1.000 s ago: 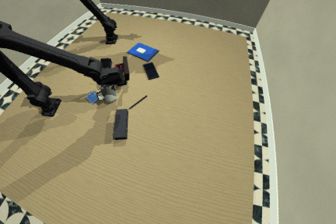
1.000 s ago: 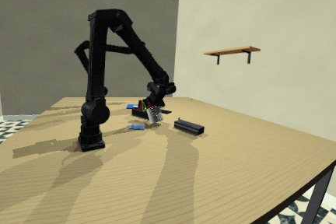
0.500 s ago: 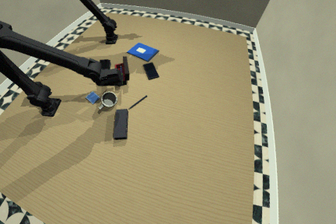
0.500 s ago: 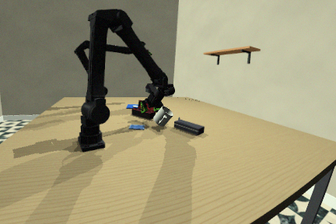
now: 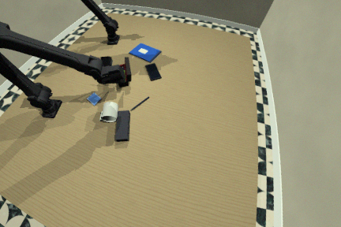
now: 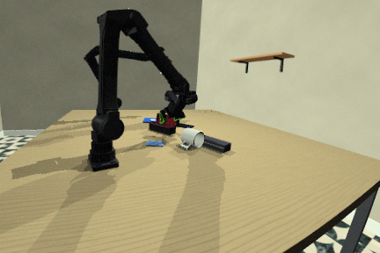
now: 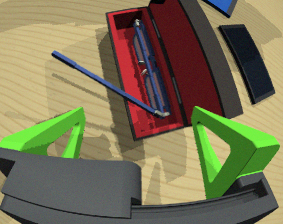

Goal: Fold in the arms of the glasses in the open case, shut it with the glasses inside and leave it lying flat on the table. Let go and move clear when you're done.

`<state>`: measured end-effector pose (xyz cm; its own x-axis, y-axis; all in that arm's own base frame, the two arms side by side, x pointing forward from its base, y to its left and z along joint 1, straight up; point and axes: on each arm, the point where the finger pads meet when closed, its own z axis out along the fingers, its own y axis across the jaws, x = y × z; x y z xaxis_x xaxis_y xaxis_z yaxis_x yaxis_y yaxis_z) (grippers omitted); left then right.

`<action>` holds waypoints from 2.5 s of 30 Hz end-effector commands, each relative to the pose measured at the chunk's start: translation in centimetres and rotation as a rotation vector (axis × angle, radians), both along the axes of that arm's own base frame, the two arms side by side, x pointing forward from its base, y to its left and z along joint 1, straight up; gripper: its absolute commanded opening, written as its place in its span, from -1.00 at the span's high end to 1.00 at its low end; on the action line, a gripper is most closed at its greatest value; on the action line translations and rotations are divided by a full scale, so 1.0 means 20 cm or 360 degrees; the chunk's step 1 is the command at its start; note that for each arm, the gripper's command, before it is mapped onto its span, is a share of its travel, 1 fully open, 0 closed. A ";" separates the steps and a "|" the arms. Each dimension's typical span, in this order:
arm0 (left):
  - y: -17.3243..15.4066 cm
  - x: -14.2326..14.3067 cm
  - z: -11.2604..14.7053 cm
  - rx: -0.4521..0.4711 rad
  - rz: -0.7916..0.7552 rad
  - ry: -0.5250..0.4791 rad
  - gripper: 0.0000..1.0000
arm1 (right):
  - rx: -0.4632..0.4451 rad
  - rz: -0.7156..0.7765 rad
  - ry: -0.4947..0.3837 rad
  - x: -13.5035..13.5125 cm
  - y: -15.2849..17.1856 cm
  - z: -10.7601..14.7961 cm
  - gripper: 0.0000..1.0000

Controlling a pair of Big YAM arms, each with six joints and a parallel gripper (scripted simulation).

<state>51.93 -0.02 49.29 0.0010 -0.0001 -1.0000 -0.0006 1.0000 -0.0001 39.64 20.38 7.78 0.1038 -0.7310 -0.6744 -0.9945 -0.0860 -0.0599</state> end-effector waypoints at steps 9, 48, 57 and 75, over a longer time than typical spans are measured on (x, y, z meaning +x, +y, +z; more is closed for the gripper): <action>-0.03 0.01 0.02 0.0011 -0.0017 -0.0016 1.00 | 0.0030 0.0009 -0.0110 0.12 0.05 0.13 -1.00; -0.03 0.01 0.02 0.0011 -0.0017 -0.0016 1.00 | -0.0037 -0.0458 -0.0242 0.36 -0.24 0.54 -1.00; -0.03 0.01 0.02 0.0011 -0.0017 -0.0016 1.00 | -0.0025 -0.0765 -0.0378 0.50 -0.37 0.75 -1.00; -0.03 0.01 0.02 0.0011 -0.0017 -0.0016 1.00 | 0.0182 -0.1423 -0.0630 0.70 -0.58 1.23 -1.00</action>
<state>51.93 -0.02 49.29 0.0010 -0.0001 -1.0000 -0.0006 1.0000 -0.0001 51.56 10.13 24.94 -0.2584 -0.6614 -0.7041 -0.7145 0.6214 -0.3216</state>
